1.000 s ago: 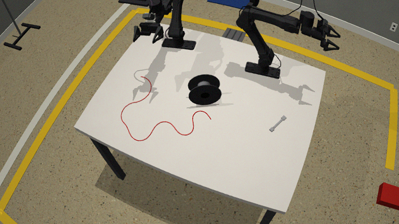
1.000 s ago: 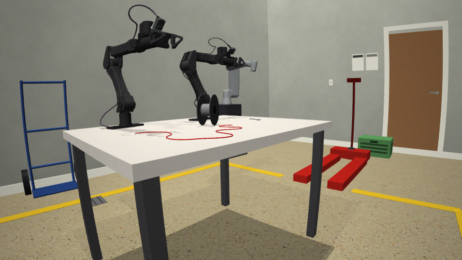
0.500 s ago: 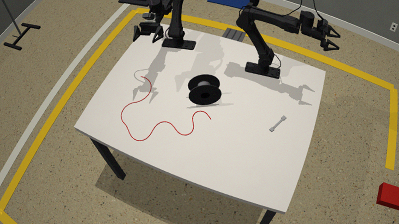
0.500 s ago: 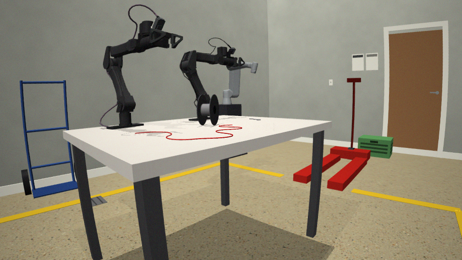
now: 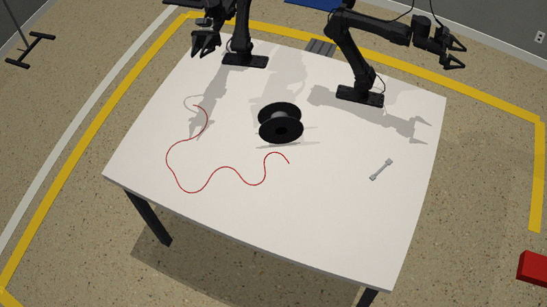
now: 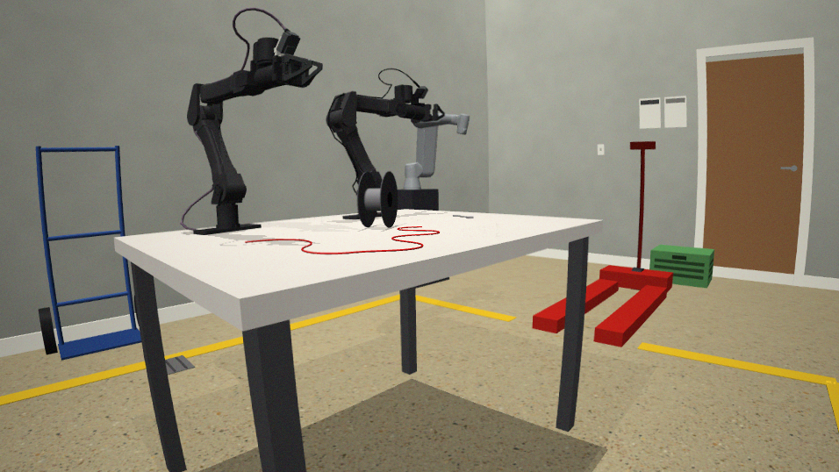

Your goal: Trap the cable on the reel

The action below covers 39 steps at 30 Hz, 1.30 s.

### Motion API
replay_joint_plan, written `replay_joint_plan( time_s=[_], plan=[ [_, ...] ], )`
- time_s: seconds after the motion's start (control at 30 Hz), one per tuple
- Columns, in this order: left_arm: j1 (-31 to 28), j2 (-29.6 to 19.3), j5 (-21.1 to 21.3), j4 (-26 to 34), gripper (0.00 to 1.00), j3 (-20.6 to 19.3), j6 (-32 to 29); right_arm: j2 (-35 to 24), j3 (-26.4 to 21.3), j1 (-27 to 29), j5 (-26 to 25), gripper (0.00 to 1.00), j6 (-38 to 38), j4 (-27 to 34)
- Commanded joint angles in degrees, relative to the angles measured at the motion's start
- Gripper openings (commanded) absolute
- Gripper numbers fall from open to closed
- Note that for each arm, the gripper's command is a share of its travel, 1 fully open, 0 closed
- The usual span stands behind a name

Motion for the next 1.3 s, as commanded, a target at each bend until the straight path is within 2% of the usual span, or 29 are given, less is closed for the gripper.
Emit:
replay_joint_plan(
  time_s=[0.0, 0.67, 1.0, 1.27],
  plan=[
    [-0.2, 0.5, -0.6, -0.5, 1.00, -0.3, 0.4, 0.3, -0.7, 0.4, 0.4, 0.30, 0.3, 1.5],
    [-0.2, 0.5, -0.6, -0.5, 1.00, -0.3, 0.4, 0.2, -0.7, -7.0, 0.4, 0.30, 0.3, 1.5],
    [-0.2, 0.5, -0.6, -0.5, 1.00, -0.3, 0.4, 0.8, -0.3, -7.2, 0.3, 0.30, 0.2, 1.4],
    [-0.2, 0.5, -0.6, -0.5, 1.00, -0.3, 0.4, 2.7, 3.0, -7.2, 0.3, 0.30, -1.0, -2.0]
  ],
)
